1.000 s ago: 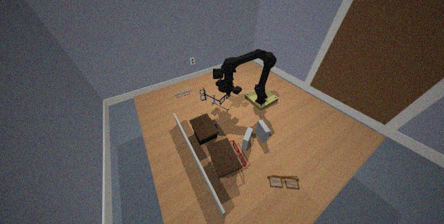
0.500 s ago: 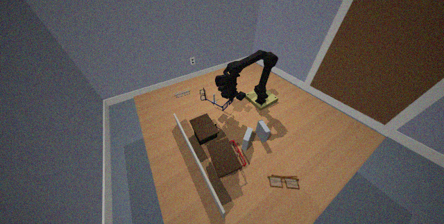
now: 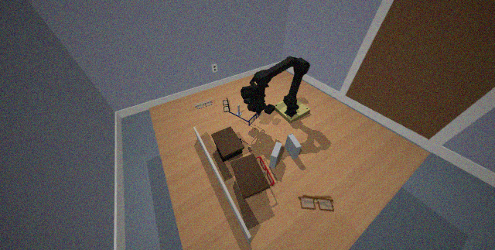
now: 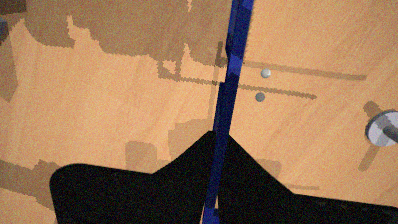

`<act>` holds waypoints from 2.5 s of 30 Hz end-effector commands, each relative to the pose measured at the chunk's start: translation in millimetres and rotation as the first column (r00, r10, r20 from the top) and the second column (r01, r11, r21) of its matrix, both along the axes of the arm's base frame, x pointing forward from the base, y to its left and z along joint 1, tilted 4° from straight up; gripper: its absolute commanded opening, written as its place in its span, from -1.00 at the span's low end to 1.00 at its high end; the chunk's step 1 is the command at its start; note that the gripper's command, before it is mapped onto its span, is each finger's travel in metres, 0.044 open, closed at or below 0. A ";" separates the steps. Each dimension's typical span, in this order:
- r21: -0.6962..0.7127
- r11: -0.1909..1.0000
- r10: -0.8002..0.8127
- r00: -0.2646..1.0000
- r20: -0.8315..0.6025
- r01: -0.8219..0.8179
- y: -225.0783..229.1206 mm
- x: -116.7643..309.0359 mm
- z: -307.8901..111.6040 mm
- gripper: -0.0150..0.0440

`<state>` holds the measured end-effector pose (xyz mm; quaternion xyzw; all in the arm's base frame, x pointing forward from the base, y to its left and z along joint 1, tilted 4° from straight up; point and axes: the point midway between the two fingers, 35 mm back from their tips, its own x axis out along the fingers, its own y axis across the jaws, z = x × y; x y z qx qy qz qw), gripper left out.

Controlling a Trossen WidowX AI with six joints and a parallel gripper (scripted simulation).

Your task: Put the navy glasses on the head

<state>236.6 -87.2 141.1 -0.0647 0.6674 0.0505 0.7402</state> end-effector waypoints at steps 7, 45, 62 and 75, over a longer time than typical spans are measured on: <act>-0.002 1.000 -0.004 1.000 -0.003 0.004 -0.7 1.8 -9.6 -0.49; -0.002 1.000 -0.004 1.000 -0.002 0.004 -2.0 7.5 -41.6 -0.49; -0.002 1.000 -0.004 1.000 -0.002 0.004 -2.1 8.7 -55.9 -0.49; -0.002 1.000 -0.004 1.000 -0.002 0.004 -2.0 9.1 -66.7 -0.49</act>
